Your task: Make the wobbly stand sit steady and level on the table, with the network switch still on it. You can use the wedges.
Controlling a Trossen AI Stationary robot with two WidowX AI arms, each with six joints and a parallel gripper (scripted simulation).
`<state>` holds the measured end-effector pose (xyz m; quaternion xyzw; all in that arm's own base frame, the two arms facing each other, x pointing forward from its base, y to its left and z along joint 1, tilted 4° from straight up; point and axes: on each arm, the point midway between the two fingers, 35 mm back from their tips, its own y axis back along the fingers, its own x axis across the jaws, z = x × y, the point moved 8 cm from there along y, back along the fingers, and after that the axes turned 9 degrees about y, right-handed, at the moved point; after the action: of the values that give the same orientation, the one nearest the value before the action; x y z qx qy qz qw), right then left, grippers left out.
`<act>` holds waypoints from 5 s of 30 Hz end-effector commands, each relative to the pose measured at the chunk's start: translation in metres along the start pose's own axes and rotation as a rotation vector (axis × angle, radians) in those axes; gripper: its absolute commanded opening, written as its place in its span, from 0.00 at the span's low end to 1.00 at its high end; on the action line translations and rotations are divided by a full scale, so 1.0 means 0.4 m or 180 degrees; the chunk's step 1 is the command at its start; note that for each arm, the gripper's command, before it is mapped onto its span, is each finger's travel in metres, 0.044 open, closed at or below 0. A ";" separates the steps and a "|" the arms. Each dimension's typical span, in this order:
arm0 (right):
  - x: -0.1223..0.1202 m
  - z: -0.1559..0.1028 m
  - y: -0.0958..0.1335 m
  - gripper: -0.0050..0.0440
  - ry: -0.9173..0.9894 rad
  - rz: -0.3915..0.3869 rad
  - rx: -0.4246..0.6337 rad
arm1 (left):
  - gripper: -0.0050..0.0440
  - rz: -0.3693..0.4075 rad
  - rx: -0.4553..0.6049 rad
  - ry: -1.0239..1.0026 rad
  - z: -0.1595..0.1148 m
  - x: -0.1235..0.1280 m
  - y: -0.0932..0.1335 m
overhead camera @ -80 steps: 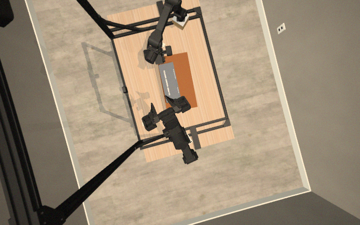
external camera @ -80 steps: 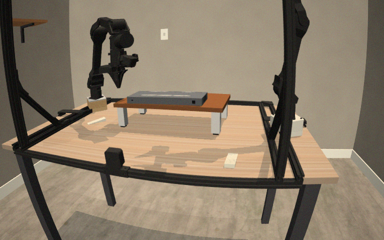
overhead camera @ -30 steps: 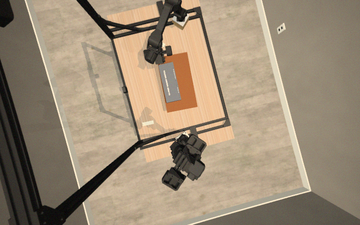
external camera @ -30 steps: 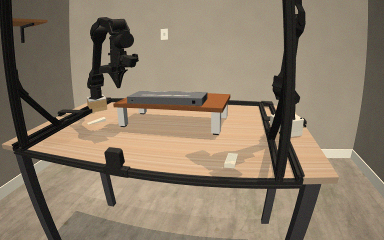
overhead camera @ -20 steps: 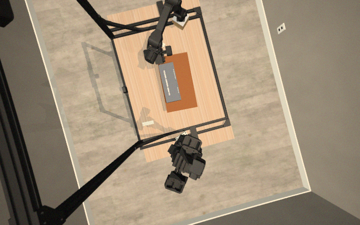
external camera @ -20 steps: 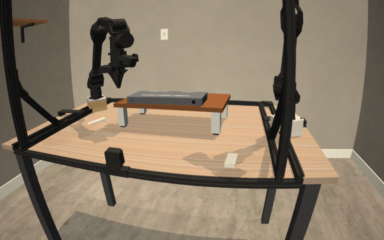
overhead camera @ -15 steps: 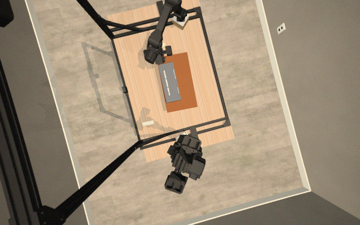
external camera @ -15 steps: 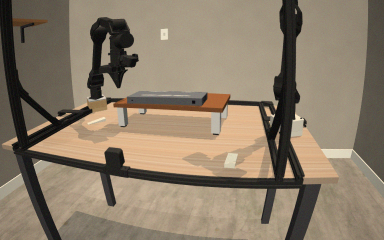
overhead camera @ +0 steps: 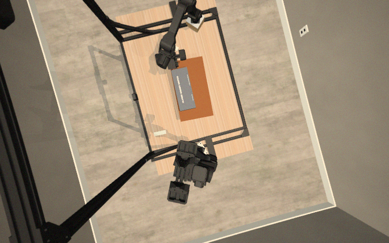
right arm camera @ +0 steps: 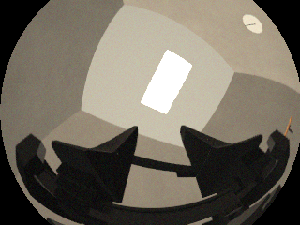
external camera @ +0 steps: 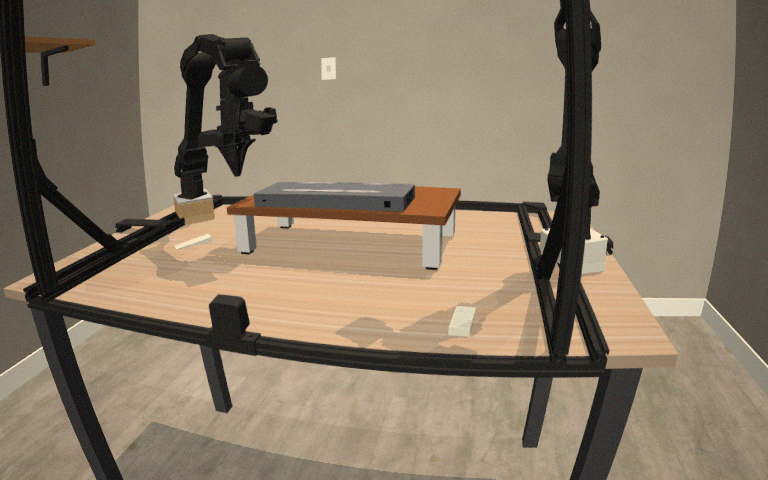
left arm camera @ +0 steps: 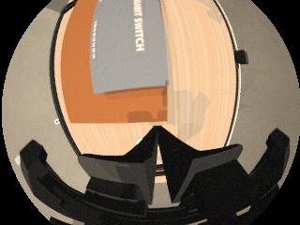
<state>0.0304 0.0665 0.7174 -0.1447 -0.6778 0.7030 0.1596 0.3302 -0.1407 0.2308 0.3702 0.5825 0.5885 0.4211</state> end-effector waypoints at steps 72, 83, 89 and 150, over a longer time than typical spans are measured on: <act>-0.019 -0.880 1.043 0.60 -0.2700 -0.5921 0.4741 | 0.10 0.0000 0.0000 0.0000 0.000 0.000 0.000; -0.021 -0.857 1.146 0.60 -0.2359 -0.6760 0.4633 | 0.10 0.0000 0.0000 0.0000 0.000 0.000 0.000; -0.025 -0.807 1.289 0.60 -0.1645 -0.7940 0.4255 | 0.10 0.0000 0.0000 0.0000 0.000 0.000 0.000; -0.029 -0.712 1.435 0.60 -0.0336 -0.9147 0.3355 | 0.10 0.0000 0.0000 0.0000 0.000 0.000 0.000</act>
<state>0.1448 0.3029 0.1336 0.7096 0.0728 0.1197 0.6905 0.3302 -0.1407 0.2308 0.3702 0.5825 0.5885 0.4211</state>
